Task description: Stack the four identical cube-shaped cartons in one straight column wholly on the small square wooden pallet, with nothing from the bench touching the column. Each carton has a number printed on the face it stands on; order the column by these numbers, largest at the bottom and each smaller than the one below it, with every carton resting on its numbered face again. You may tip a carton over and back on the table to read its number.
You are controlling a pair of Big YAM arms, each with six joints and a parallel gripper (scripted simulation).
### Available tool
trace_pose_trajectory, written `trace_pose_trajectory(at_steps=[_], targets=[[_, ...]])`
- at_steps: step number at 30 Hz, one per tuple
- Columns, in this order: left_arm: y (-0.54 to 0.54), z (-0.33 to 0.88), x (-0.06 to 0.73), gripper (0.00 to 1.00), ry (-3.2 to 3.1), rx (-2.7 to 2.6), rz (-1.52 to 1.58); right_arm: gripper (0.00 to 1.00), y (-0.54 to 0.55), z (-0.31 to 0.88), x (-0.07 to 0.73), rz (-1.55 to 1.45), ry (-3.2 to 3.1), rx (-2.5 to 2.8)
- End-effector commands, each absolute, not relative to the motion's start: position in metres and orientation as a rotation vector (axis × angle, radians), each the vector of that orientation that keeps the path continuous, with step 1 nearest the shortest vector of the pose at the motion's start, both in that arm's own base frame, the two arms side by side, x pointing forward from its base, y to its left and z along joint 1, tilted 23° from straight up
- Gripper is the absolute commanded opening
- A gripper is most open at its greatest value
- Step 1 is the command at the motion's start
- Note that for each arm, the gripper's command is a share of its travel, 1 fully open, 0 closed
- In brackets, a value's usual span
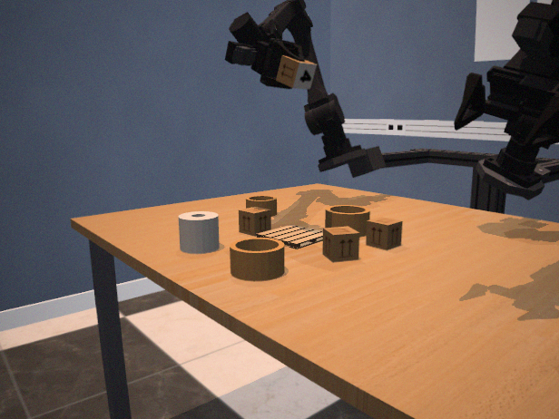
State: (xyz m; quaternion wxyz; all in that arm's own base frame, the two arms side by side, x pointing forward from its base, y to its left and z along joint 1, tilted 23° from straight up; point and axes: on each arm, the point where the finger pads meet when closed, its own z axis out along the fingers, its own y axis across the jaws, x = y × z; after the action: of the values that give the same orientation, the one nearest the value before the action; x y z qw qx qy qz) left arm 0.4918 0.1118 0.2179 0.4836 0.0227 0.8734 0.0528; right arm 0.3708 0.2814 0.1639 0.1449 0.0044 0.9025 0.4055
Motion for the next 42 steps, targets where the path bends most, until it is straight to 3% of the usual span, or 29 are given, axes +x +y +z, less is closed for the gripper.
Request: trace_pose_trajectory(at_steps=[1, 24, 35, 42], targets=[[0.074, 0.202, 0.517, 1.00, 2.048, -0.114, -0.074, 0.50, 0.285, 0.173, 0.372, 1.181, 2.589, 0.001], [-0.147, 0.162, 0.523, 1.00, 1.847, -0.339, -1.121, 0.50, 0.285, 0.173, 0.372, 1.181, 2.589, 0.001], [-0.262, 0.128, 0.433, 1.00, 1.903, -0.414, -1.753, 0.50, 0.285, 0.173, 0.372, 1.181, 2.589, 0.001], [-0.294, 0.128, 0.405, 1.00, 1.917, -0.366, -1.928, 0.50, 0.285, 0.173, 0.372, 1.181, 2.589, 0.001]])
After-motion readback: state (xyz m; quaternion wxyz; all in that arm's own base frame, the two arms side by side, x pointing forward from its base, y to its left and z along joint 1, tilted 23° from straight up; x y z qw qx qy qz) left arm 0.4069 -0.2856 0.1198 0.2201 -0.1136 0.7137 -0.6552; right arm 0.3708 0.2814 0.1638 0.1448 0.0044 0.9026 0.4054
